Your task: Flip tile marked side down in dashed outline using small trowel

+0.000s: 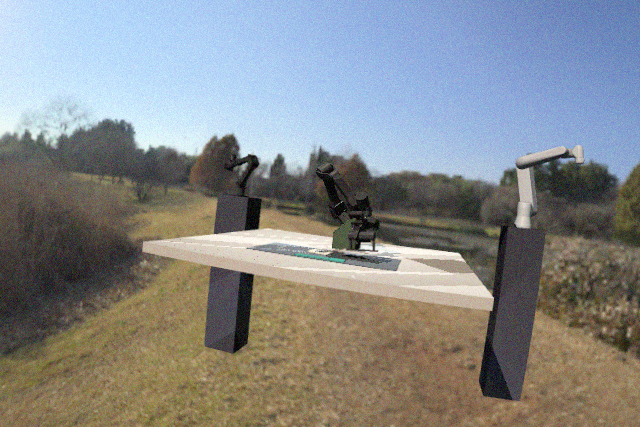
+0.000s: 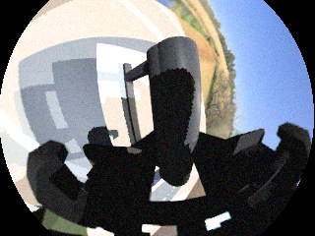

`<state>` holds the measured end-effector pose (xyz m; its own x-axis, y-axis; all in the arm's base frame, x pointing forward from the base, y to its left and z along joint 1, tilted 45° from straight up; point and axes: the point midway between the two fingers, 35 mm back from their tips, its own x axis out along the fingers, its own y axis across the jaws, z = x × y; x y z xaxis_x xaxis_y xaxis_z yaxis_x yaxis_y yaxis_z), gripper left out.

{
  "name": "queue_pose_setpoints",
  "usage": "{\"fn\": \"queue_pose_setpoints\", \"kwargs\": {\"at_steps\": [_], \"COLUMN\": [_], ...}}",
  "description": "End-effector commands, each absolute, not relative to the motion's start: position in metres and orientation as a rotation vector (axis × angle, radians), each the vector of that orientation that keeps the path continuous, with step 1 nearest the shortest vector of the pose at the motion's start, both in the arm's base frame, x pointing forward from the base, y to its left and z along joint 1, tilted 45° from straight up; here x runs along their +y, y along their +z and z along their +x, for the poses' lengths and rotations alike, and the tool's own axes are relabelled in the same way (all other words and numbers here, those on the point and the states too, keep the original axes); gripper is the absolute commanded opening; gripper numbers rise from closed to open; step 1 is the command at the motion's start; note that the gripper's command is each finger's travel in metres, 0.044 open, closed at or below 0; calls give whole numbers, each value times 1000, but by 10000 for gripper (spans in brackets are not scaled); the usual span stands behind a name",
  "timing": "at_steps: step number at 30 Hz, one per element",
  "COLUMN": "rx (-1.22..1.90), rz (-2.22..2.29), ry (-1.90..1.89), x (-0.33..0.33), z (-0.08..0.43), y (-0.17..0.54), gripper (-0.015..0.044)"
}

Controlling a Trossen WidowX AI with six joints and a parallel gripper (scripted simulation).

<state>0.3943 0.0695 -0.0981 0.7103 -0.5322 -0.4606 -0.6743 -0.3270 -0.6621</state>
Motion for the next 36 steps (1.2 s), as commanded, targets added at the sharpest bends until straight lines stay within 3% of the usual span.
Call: {"fn": "queue_pose_setpoints", "kwargs": {"at_steps": [1, 36], "rx": [858, 817], "rz": [-2042, -2079], "ry": [202, 200], "x": [68, 34], "z": [396, 394], "y": [-84, -99], "gripper": [0, 0]}}
